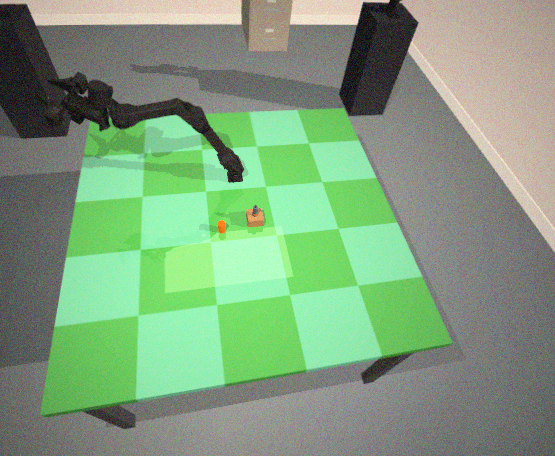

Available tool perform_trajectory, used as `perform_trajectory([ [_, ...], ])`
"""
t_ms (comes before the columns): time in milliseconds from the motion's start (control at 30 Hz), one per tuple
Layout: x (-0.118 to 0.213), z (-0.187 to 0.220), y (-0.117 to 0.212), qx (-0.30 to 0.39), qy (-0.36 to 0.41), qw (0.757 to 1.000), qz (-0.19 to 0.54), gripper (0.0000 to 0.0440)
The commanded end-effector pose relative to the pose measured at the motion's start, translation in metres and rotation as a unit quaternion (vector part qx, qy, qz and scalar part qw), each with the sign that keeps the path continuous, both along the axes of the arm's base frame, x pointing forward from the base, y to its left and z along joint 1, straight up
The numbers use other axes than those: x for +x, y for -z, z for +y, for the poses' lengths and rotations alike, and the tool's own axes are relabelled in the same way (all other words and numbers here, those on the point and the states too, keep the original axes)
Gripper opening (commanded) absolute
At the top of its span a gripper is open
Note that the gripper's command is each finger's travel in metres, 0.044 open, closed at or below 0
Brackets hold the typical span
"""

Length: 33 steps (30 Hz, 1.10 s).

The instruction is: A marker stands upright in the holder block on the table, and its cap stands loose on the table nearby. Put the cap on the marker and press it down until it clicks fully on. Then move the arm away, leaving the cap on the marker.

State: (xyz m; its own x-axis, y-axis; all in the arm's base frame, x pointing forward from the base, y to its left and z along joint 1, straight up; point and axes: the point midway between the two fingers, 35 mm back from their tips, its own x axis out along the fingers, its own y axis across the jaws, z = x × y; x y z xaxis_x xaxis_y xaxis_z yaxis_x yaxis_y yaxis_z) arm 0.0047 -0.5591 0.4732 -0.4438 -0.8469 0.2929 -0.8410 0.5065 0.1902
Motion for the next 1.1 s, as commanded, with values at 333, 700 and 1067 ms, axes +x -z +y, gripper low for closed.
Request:
perform_trajectory([
  [333, 0.053, 0.015, 0.01, 0.042, -0.052, 0.997, -0.034, 0.0295],
  [700, 0.092, 0.027, 0.023, 0.078, -0.091, 0.991, -0.056, 0.0297],
  [1067, 0.129, 0.043, 0.038, 0.114, -0.127, 0.982, -0.077, 0.03],
])
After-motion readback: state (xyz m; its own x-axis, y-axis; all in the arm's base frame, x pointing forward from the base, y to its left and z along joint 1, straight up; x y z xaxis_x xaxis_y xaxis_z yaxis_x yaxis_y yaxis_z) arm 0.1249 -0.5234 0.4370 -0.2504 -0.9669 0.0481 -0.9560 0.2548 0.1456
